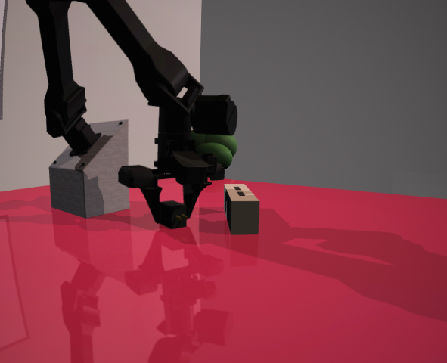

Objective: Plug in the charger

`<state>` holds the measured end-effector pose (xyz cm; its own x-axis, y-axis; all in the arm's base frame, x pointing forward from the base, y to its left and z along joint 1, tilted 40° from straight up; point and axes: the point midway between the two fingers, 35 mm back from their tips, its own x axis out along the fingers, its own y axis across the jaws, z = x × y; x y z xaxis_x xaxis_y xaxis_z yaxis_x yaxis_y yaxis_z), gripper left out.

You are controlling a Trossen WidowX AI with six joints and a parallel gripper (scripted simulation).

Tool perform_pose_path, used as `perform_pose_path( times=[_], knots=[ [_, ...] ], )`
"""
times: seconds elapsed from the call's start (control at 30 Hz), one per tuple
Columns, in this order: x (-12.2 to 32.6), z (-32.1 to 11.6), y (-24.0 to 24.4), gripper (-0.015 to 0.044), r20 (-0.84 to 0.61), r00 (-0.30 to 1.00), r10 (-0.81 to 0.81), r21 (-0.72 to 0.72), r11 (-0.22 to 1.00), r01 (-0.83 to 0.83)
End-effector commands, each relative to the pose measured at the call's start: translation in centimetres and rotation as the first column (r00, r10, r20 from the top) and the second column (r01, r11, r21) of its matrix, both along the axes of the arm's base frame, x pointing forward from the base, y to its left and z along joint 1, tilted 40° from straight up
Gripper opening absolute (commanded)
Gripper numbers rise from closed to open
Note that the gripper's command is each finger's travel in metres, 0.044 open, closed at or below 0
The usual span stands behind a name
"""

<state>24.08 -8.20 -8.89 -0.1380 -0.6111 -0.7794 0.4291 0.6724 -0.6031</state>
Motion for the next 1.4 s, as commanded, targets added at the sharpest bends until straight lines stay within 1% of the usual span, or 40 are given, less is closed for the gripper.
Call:
perform_pose_path(
  times=[0.0,0.07,0.3,0.43,0.87,1.03,1.37],
  knots=[
    [0.0,0.0,0.0,0.0204,0.001,1.0,0.0,0.0,1.0,0.0],
    [0.0,0.0,0.0,0.0151,0.001,1.0,0.0,0.0,1.0,0.0],
    [0.0,0.0,0.0,0.0105,0.001,1.0,0.0,0.0,1.0,0.0],
    [0.1,0.5,0.5,0.0,0.0,1.0,0.0,0.001,1.0,0.0],
    [-0.4,4.1,4.0,0.0,-0.008,1.0,0.003,0.0,1.0,-0.003],
    [-0.4,3.8,4.1,0.0,-0.035,0.999,0.037,0.005,0.999,-0.036],
    [-0.8,2.3,4.5,0.0,-0.142,0.975,0.173,0.031,0.985,-0.171]
  ],
)
